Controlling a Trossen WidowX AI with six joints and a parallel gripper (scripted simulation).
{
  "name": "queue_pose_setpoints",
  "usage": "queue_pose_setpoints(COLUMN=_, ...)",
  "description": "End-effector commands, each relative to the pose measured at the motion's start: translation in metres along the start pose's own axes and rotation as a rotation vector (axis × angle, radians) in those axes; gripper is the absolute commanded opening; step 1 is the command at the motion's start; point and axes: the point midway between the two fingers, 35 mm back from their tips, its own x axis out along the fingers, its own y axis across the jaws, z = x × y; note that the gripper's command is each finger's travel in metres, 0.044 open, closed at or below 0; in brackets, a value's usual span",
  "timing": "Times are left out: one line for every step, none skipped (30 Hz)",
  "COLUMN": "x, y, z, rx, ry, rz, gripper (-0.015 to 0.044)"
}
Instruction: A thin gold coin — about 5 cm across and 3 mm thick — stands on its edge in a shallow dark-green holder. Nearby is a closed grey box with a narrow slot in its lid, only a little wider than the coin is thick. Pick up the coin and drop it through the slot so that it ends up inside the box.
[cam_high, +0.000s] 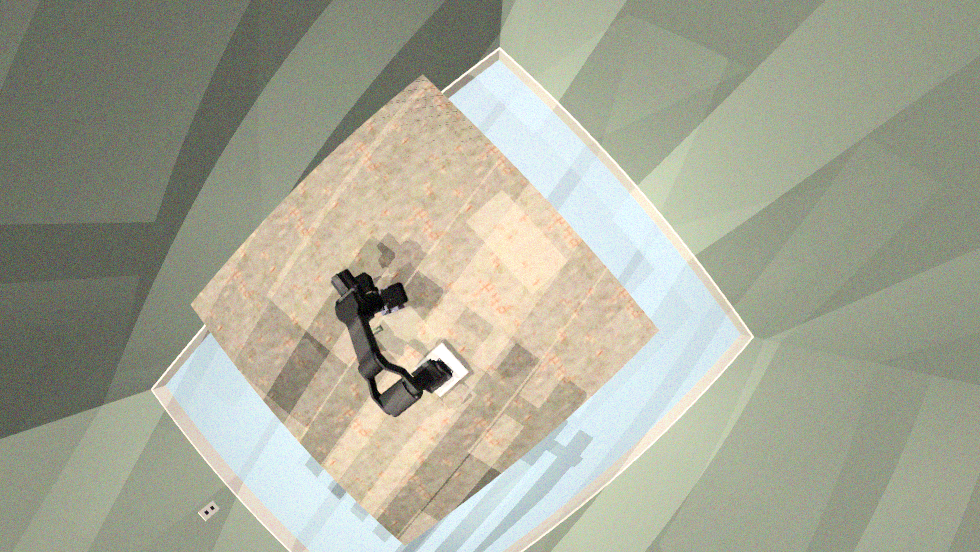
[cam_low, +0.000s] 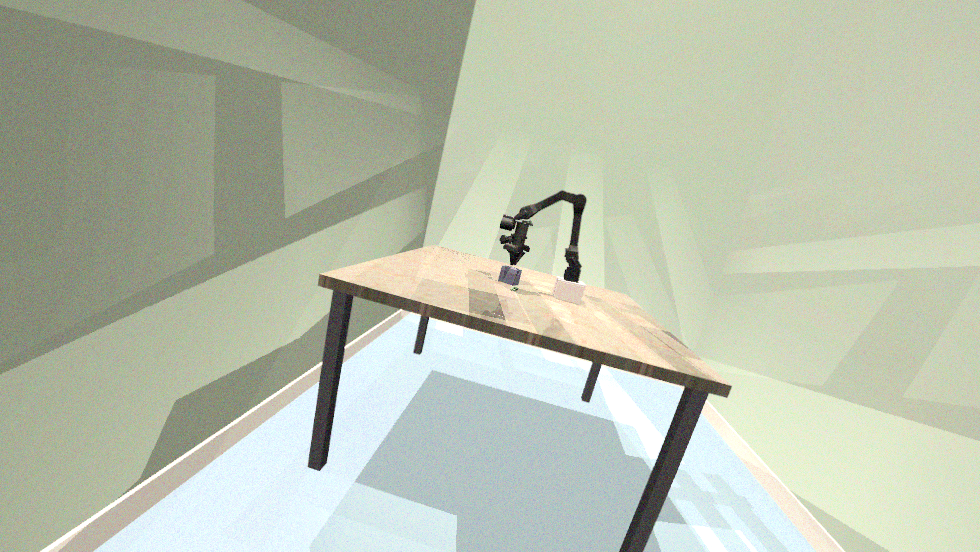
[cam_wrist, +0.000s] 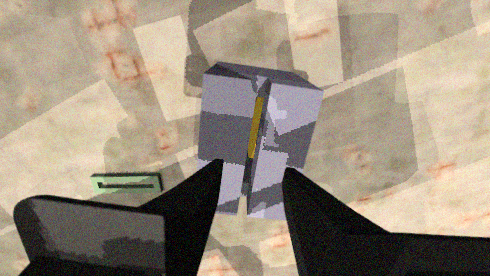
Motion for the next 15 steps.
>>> queue_pose_setpoints(x=-0.001, y=0.000, z=0.000, rx=0.000, ry=-0.001, rz=0.000, gripper=0.0187)
queue_pose_setpoints(x=-0.004, y=0.000, z=0.000, rx=0.000, ry=-0.001, rz=0.000, gripper=0.0213)
queue_pose_setpoints(x=-0.009, y=0.000, z=0.000, rx=0.000, ry=-0.001, rz=0.000, gripper=0.0239)
queue_pose_setpoints(x=-0.014, y=0.000, z=0.000, rx=0.000, ry=0.000, rz=0.000, gripper=0.0266)
queue_pose_setpoints(x=-0.017, y=0.000, z=0.000, rx=0.000, ry=0.000, rz=0.000, gripper=0.0292)
queue_pose_setpoints(x=-0.018, y=0.000, z=0.000, rx=0.000, ry=0.000, rz=0.000, gripper=0.0318)
queue_pose_setpoints(x=-0.018, y=0.000, z=0.000, rx=0.000, ry=0.000, rz=0.000, gripper=0.0344)
queue_pose_setpoints(x=-0.018, y=0.000, z=0.000, rx=0.000, ry=0.000, rz=0.000, gripper=0.0371)
queue_pose_setpoints(x=-0.020, y=0.000, z=0.000, rx=0.000, ry=0.000, rz=0.000, gripper=0.0397)
queue_pose_setpoints(x=-0.028, y=0.000, z=-0.001, rx=0.000, ry=0.002, rz=0.000, gripper=0.0423)
queue_pose_setpoints(x=-0.040, y=-0.001, z=-0.002, rx=-0.001, ry=0.005, rz=-0.001, gripper=0.0440)
queue_pose_setpoints(x=-0.052, y=-0.001, z=-0.003, rx=-0.002, ry=0.008, rz=-0.002, gripper=0.0440)
queue_pose_setpoints(x=-0.059, y=-0.002, z=-0.005, rx=-0.002, ry=0.009, rz=-0.002, gripper=0.0440)
queue_pose_setpoints(x=-0.061, y=-0.002, z=-0.005, rx=-0.002, ry=0.010, rz=-0.002, gripper=0.0440)
queue_pose_setpoints(x=-0.061, y=-0.002, z=-0.005, rx=-0.002, ry=0.010, rz=-0.002, gripper=0.0440)
